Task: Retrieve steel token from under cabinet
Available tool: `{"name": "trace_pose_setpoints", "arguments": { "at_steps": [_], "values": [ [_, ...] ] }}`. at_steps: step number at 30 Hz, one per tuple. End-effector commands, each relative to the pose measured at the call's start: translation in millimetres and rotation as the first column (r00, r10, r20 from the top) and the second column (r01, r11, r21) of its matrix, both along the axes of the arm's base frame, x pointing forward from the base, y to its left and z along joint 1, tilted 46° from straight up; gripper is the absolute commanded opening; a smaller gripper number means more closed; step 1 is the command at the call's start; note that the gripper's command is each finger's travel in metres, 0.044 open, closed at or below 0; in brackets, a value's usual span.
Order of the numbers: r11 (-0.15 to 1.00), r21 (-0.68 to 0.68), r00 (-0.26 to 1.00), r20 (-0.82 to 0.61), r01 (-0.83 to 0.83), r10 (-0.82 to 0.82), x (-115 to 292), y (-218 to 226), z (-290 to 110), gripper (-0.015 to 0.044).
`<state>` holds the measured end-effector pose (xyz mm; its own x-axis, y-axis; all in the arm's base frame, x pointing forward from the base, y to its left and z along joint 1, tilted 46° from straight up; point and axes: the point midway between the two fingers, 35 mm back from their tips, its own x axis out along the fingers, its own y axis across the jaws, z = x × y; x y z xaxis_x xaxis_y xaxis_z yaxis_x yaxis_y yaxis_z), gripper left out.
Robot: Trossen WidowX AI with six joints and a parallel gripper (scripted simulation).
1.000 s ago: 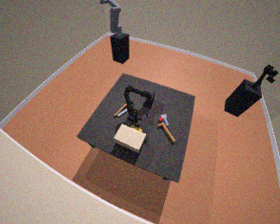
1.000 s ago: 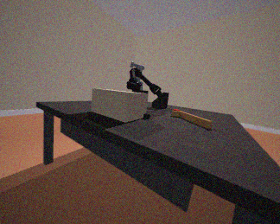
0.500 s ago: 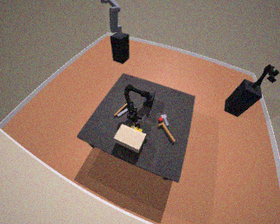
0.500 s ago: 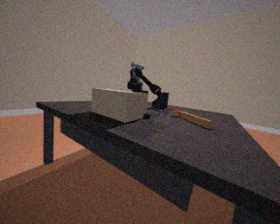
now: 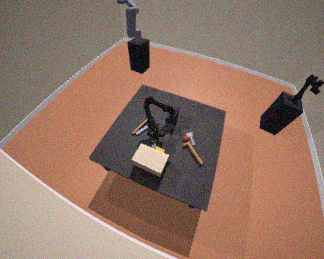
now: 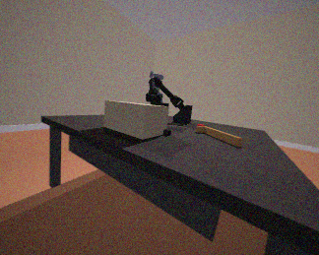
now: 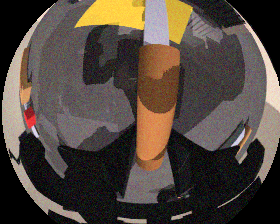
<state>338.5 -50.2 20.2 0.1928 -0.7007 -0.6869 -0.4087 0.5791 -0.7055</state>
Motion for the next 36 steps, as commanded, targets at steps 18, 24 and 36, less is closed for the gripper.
{"name": "trace_pose_setpoints", "arguments": {
  "at_steps": [18, 24, 36],
  "values": [
    [1.000, 0.000, 1.000, -0.006, 0.001, -0.001, -24, -13, 5, 0.0000],
    [1.000, -0.001, 1.000, -0.006, 0.001, -0.001, -30, -16, 6, 0.0000],
    [1.000, -0.001, 1.000, -0.007, 0.001, -0.002, -44, -23, 9, 0.0000]
  ]
}}
